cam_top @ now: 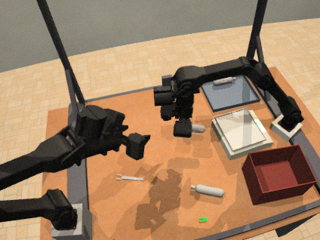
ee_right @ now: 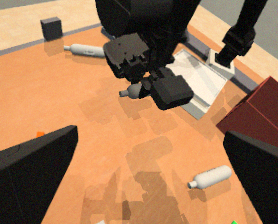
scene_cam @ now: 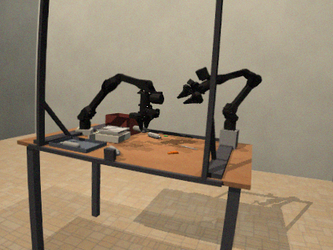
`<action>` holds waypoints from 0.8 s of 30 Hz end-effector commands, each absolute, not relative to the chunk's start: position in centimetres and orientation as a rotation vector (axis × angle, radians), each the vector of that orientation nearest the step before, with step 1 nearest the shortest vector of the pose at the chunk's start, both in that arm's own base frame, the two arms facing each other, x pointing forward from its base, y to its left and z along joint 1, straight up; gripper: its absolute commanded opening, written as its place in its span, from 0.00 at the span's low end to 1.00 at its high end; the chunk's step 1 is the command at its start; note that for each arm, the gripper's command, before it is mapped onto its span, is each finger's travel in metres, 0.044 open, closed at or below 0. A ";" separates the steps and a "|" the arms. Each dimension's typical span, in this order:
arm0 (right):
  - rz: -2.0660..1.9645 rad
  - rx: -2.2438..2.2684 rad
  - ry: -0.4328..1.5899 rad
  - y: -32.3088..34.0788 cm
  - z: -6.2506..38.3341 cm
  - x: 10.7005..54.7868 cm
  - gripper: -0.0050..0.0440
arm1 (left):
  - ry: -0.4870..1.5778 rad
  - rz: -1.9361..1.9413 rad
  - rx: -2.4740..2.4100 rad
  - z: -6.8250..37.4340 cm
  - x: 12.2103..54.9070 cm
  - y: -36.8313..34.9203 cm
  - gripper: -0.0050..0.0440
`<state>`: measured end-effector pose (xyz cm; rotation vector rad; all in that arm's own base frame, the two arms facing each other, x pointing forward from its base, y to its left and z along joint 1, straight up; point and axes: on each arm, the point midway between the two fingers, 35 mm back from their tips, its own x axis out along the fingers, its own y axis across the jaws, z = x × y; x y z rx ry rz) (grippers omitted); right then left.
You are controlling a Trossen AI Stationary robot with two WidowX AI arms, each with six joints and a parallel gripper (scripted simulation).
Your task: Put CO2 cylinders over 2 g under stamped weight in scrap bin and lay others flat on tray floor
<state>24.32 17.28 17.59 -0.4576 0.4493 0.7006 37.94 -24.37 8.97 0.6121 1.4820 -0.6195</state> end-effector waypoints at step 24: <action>0.780 -1.547 0.047 16.4 17.4 30.7 1.00 | 1.425 -0.621 0.613 16.8 29.5 -9.7 0.00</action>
